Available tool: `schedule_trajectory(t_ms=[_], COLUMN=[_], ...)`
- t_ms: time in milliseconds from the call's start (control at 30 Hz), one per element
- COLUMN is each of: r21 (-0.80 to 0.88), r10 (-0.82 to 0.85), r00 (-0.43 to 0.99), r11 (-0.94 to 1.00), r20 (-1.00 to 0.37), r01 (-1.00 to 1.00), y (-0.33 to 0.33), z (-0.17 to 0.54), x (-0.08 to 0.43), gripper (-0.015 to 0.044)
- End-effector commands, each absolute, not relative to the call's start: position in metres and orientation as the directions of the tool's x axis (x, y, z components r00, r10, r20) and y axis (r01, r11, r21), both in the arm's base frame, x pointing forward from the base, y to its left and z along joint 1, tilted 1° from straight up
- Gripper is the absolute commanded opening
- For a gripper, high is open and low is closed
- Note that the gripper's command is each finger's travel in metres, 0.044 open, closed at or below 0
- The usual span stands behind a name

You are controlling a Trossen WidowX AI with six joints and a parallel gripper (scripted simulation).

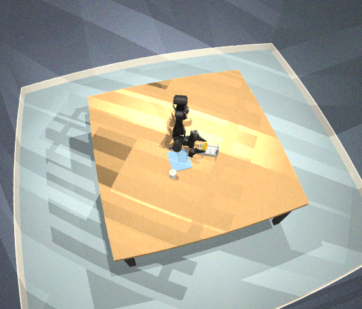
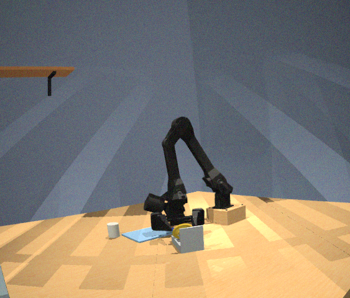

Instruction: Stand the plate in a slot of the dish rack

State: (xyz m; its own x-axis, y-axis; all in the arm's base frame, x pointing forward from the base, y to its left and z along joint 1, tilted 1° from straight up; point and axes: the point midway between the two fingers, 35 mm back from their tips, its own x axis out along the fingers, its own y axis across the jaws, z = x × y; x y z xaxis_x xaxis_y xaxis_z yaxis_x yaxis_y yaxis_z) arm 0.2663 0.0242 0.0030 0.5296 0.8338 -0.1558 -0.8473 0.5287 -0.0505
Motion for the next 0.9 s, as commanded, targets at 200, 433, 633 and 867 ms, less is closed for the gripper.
schedule_trajectory(t_ms=[200, 433, 633, 867], r21=[-0.042, -0.031, -0.030, 0.048], r10=[0.840, 0.847, 0.848, 0.827], r00=[0.521, 0.511, 0.510, 0.514], r11=[0.521, 0.512, 0.512, 0.537], r20=[-0.151, -0.145, -0.145, -0.227], r01=[-0.853, -0.858, -0.859, -0.842], y=[0.020, 0.023, 0.023, 0.019], z=[0.053, 0.117, 0.119, 0.118], x=[0.275, 0.272, 0.272, 0.280], gripper=[0.0400, 0.0400, 0.0400, 0.0400])
